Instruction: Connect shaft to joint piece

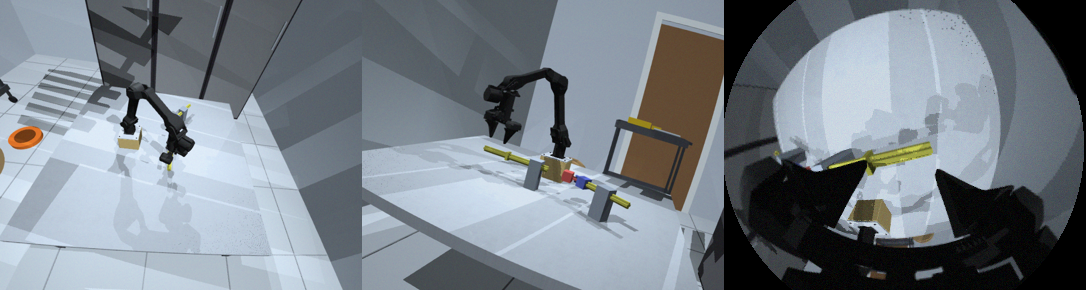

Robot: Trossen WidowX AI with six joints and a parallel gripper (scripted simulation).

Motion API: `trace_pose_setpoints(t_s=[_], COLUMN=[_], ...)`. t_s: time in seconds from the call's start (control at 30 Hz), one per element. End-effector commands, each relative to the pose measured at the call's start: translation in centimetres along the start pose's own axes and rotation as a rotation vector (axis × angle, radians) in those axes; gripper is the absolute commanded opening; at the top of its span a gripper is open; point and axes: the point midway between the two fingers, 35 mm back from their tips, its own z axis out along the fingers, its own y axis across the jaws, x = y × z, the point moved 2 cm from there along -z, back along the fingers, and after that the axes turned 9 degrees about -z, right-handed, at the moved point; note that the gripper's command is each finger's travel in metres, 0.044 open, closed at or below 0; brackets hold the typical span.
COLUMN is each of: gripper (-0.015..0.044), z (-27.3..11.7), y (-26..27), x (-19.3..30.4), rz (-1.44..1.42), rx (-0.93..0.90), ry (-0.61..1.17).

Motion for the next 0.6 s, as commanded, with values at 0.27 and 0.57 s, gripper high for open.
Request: trace_pose_setpoints(t_s=[0.27, 0.57], gripper=[0.0440, 0.0440], z=[1.8, 3.2], y=[-0.1, -0.1], x=[0.0, 0.1], rz=[0.386, 0.694], rx=[-0.014, -0.025], ry=[-0.018, -0.028])
